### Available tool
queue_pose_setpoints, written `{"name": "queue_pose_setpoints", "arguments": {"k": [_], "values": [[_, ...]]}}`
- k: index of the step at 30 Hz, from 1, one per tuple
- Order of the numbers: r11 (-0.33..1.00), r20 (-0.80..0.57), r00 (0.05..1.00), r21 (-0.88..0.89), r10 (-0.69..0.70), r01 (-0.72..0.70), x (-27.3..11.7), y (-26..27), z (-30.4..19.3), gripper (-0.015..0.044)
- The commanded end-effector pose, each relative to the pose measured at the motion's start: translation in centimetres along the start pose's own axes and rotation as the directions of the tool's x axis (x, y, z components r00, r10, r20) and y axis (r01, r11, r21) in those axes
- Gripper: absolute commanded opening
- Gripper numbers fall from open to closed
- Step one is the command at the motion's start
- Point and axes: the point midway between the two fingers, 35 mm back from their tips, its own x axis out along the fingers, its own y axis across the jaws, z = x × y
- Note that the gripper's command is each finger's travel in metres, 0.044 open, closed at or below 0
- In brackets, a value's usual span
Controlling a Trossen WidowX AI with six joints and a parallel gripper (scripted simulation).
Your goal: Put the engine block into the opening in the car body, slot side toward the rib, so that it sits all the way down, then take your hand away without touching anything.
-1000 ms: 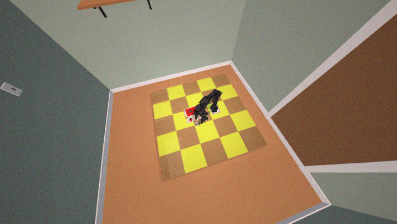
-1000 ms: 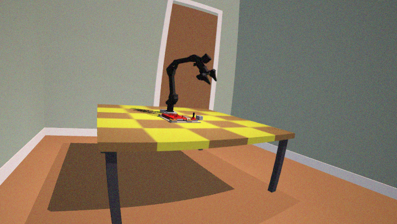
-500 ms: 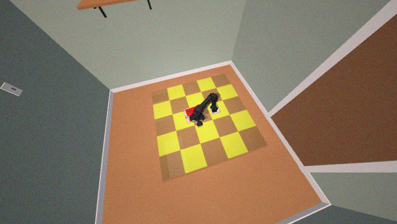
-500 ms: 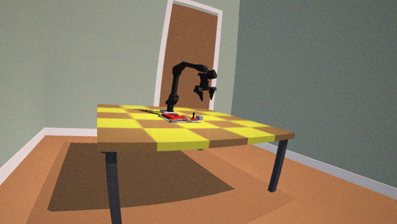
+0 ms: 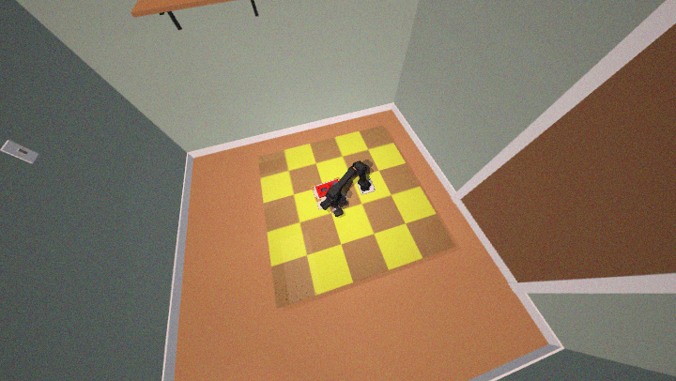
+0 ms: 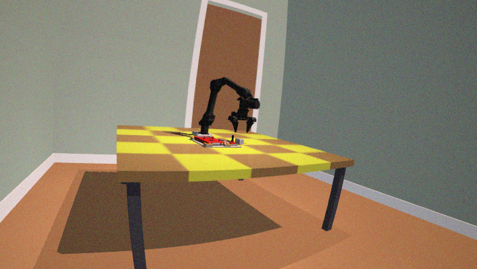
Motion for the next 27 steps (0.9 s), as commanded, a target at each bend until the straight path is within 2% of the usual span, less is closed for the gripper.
{"name": "queue_pose_setpoints", "arguments": {"k": [1,27], "values": [[1.000,0.011,1.000,-0.006,0.010,-0.010,1.2,0.2,0.3,0.0440],[1.000,0.012,1.000,-0.006,0.010,-0.010,5.4,0.5,0.3,0.0440]]}}
